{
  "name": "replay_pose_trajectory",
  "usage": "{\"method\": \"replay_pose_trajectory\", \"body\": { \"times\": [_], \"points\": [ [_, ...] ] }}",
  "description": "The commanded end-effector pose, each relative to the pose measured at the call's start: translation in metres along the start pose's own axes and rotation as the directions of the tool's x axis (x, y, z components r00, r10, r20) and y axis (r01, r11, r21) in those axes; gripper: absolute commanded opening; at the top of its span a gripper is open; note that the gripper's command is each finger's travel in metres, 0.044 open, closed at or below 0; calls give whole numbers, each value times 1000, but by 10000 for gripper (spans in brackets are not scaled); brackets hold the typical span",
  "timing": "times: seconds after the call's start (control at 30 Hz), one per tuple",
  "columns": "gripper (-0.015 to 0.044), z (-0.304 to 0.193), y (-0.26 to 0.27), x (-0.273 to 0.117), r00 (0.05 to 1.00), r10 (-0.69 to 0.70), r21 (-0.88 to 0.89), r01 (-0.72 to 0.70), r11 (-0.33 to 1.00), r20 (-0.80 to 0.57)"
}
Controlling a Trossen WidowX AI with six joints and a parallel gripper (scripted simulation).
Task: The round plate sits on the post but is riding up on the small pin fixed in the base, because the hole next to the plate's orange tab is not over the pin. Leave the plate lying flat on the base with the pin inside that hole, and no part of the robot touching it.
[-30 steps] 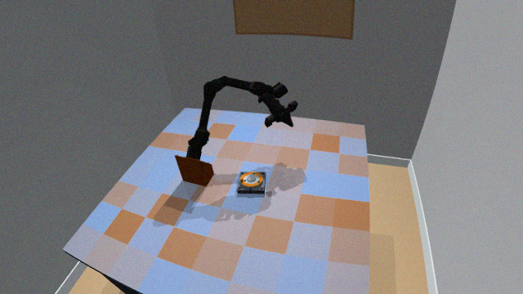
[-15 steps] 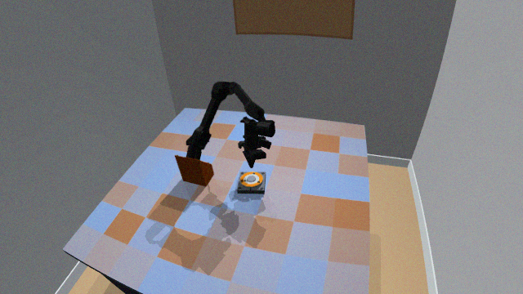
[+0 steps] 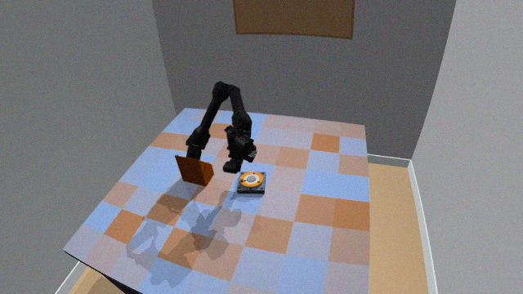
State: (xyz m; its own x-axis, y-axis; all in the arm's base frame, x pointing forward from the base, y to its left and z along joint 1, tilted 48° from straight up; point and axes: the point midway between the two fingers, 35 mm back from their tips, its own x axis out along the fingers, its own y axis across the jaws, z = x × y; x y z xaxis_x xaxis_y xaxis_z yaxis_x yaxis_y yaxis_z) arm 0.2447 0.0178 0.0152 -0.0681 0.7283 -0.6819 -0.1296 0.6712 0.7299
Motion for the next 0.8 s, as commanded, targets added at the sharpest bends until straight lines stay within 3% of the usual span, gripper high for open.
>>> {"method": "replay_pose_trajectory", "body": {
  "times": [0.0, 0.2, 0.77],
  "points": [
    [0, -1, 1, 15, 1000, 9, 7, -9, 1000, -4],
    [0, -2, 3, 44, 1000, 12, 6, -12, 1000, -4],
    [0, 5, -11, 45, 1000, 11, 6, -11, 1000, -4]
  ]
}}
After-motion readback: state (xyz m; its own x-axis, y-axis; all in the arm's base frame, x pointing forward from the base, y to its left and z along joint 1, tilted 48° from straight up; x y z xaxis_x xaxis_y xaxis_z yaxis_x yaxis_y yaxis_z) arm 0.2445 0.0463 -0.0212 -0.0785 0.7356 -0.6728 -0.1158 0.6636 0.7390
